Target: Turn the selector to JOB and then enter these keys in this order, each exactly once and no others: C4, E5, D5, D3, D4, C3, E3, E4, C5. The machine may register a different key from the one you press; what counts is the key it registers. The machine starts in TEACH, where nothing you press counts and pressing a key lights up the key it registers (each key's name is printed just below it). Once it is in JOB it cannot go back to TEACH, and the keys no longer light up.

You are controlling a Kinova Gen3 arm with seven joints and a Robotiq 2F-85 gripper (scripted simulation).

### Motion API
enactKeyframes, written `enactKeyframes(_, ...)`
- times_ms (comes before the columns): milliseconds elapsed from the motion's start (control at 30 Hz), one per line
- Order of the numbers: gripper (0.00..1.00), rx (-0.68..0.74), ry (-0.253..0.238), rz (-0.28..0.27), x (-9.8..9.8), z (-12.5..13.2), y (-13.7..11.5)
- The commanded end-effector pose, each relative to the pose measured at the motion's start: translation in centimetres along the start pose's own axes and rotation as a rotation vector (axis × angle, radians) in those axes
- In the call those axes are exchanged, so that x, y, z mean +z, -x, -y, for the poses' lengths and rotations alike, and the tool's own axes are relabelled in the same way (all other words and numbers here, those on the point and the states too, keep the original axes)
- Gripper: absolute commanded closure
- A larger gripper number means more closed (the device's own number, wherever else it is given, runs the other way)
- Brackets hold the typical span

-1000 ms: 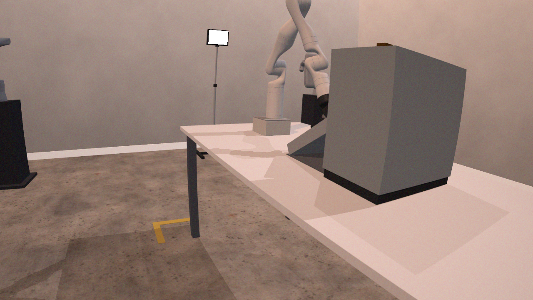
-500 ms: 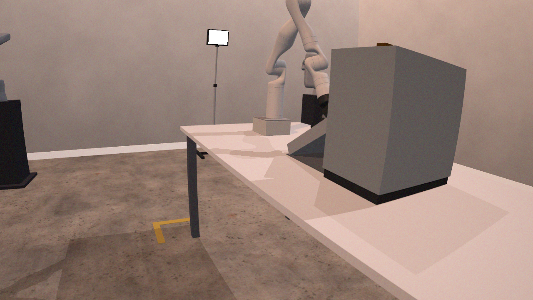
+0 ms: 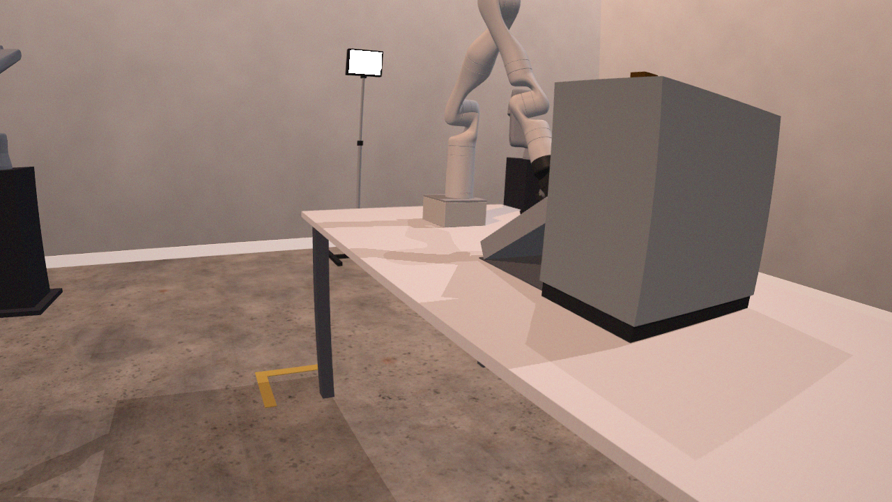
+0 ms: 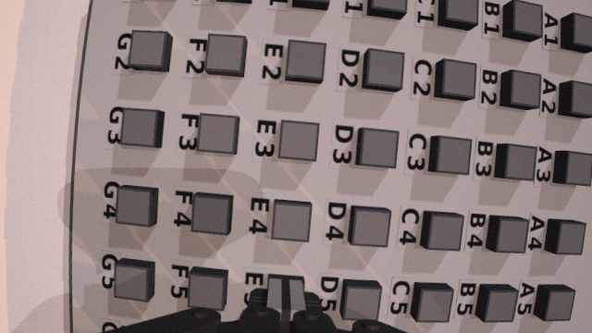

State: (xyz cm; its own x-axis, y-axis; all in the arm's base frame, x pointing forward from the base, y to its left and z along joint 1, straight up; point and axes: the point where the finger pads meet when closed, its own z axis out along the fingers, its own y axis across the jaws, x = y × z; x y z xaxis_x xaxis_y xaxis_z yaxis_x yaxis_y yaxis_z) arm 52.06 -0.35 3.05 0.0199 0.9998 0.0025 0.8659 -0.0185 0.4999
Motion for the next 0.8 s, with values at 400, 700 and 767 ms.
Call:
enactKeyframes(400,0.90,0.000,0.001,0.000,-2.0,-0.1,0.0)
enactKeyframes(700,0.90,0.000,0.001,0.000,-2.7,-0.1,0.0)
enactKeyframes(767,0.90,0.000,0.001,0.000,-2.8,-0.1,0.0)
